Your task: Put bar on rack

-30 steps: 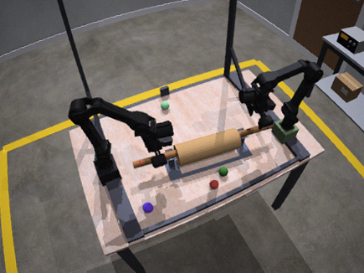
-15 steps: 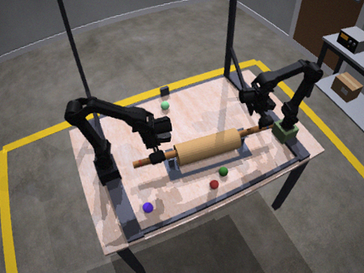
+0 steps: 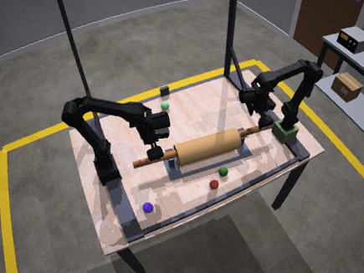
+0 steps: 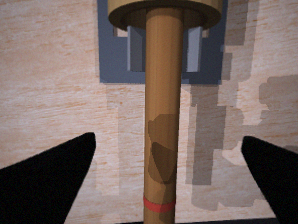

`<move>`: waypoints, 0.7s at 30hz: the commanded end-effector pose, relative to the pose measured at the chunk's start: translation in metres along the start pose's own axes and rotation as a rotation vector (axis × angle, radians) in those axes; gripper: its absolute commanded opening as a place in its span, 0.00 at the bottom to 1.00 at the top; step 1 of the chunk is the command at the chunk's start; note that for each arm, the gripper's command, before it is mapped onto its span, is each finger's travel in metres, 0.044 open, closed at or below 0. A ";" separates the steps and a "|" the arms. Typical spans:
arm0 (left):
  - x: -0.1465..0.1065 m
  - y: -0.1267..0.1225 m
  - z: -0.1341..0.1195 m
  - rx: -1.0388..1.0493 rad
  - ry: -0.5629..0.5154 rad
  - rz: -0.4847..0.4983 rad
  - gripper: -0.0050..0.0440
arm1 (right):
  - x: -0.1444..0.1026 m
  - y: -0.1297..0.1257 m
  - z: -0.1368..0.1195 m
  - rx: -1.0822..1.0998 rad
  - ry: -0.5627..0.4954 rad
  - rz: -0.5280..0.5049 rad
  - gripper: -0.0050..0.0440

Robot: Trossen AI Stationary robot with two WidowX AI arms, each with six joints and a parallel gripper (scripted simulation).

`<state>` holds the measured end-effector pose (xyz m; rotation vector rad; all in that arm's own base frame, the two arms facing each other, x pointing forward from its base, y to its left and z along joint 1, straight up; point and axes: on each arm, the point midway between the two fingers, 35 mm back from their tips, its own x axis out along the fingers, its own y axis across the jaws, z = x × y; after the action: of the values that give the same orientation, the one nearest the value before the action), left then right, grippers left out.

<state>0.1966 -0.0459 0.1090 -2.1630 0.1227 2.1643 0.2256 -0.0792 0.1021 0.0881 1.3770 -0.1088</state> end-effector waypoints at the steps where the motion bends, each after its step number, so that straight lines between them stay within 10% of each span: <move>1: -0.005 0.001 -0.004 -0.001 0.016 0.002 1.00 | -0.011 -0.001 0.005 -0.001 -0.031 -0.004 1.00; 21: -0.013 -0.005 -0.046 -0.646 0.320 0.126 1.00 | -0.018 0.009 0.043 -0.033 -0.287 -0.051 1.00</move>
<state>0.2395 -0.0460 0.1188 -2.8057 -0.4323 2.1378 0.2616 -0.0760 0.1215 0.0208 1.1379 -0.1292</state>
